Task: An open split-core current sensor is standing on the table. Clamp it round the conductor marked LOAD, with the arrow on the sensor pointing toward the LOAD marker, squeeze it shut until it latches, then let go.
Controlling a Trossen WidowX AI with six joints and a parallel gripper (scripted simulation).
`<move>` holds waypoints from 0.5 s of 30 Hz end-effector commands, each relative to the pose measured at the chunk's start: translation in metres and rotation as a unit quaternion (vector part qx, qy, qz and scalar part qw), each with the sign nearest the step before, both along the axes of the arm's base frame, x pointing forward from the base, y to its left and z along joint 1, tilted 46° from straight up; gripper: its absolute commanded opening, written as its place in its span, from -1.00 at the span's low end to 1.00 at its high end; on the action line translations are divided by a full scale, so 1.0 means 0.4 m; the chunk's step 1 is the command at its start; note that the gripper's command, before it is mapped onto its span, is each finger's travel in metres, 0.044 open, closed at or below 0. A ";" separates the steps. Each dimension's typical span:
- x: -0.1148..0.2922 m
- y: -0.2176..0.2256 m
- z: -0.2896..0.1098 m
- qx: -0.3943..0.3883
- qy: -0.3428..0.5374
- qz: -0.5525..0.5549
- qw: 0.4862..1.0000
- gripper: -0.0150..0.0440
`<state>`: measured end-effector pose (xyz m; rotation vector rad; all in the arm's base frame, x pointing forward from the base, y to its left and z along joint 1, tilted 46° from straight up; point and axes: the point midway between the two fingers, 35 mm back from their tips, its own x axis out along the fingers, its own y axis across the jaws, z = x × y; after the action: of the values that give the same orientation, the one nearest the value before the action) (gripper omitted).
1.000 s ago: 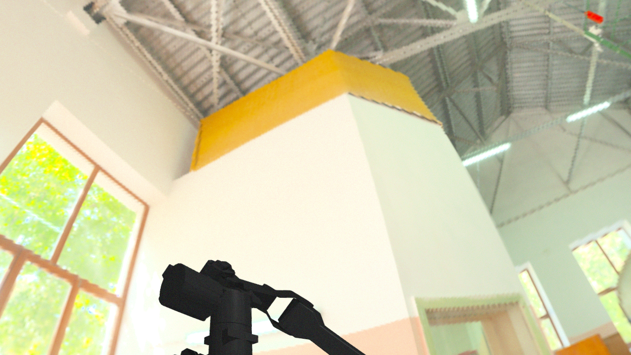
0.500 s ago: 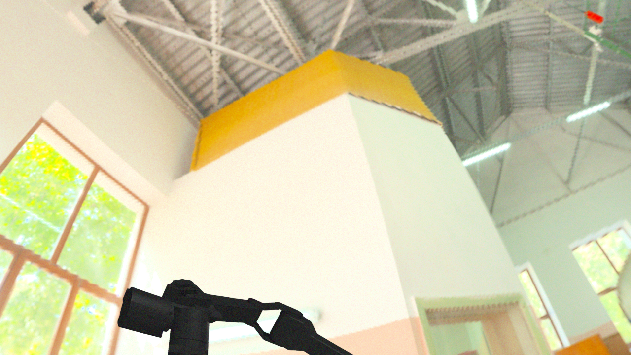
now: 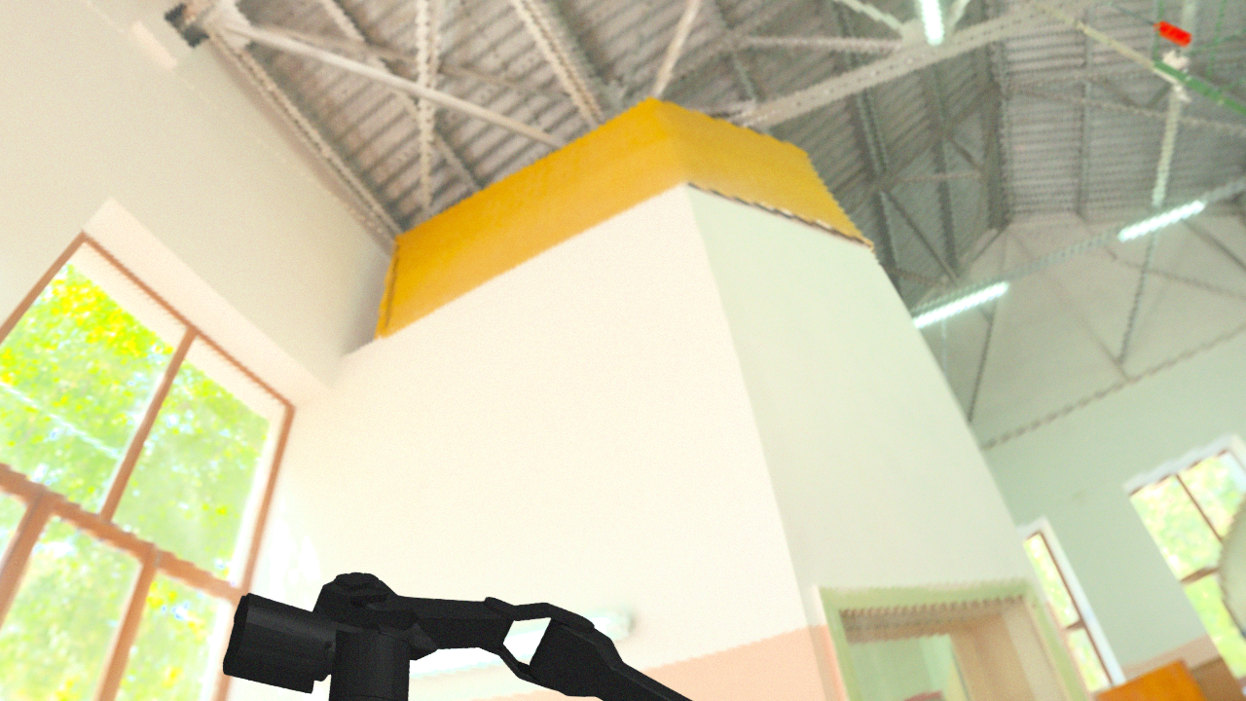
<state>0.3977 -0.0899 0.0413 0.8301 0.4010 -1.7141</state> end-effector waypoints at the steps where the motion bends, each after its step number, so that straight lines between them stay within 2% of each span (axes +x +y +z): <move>1: -0.001 -0.012 -0.009 -0.002 0.001 0.001 1.000 -0.49; 15: -0.010 -0.053 -0.048 -0.003 0.001 0.001 1.000 -0.49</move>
<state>0.3949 -0.1077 0.0252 0.8304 0.3973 -1.7139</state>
